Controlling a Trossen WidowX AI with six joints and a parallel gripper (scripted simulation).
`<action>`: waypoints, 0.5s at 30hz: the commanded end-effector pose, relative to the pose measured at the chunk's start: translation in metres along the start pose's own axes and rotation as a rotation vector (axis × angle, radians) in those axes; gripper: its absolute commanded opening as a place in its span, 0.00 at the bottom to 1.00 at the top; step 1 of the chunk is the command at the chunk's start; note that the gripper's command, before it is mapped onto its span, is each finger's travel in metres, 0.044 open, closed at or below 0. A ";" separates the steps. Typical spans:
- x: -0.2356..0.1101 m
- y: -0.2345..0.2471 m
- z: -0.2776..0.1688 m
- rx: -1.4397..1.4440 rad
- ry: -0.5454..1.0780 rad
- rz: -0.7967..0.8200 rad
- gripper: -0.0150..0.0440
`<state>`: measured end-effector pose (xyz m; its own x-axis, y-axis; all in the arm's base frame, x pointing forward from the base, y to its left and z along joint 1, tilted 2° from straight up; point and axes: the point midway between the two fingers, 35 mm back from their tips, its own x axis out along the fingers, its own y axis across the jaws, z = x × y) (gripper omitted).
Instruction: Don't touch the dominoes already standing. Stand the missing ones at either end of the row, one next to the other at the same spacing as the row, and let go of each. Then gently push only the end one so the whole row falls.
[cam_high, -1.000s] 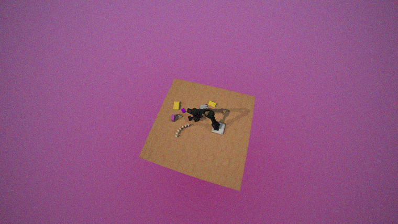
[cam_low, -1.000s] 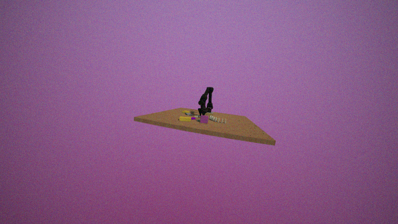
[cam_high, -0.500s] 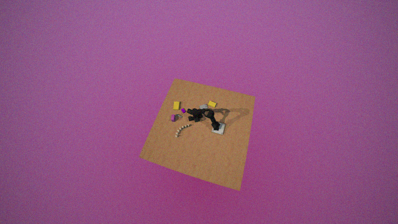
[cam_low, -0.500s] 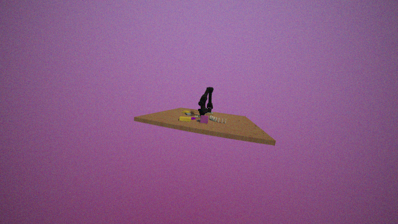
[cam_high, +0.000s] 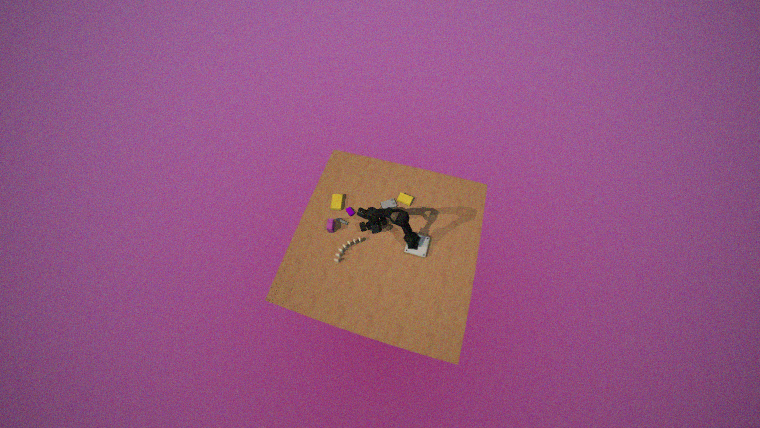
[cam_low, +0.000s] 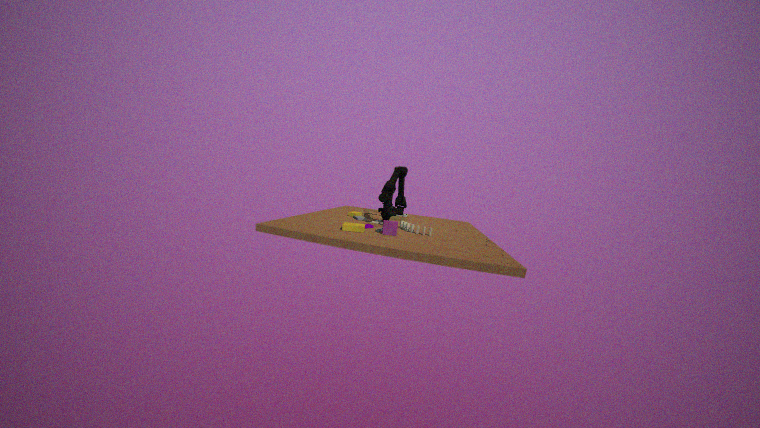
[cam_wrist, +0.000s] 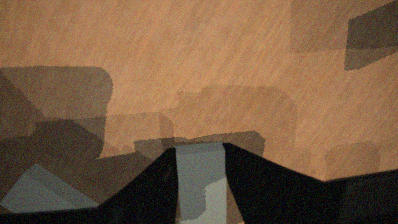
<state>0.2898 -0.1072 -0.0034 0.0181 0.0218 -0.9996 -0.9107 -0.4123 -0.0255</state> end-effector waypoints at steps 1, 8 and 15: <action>-0.016 0.000 0.000 -0.004 0.003 0.001 0.44; -0.094 -0.003 0.000 -0.004 0.003 0.001 0.44; -0.160 -0.005 0.000 -0.004 0.003 0.001 0.44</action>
<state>0.2929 -0.1087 0.1346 0.0196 0.0213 -0.9996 -0.9107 -0.4122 -0.0266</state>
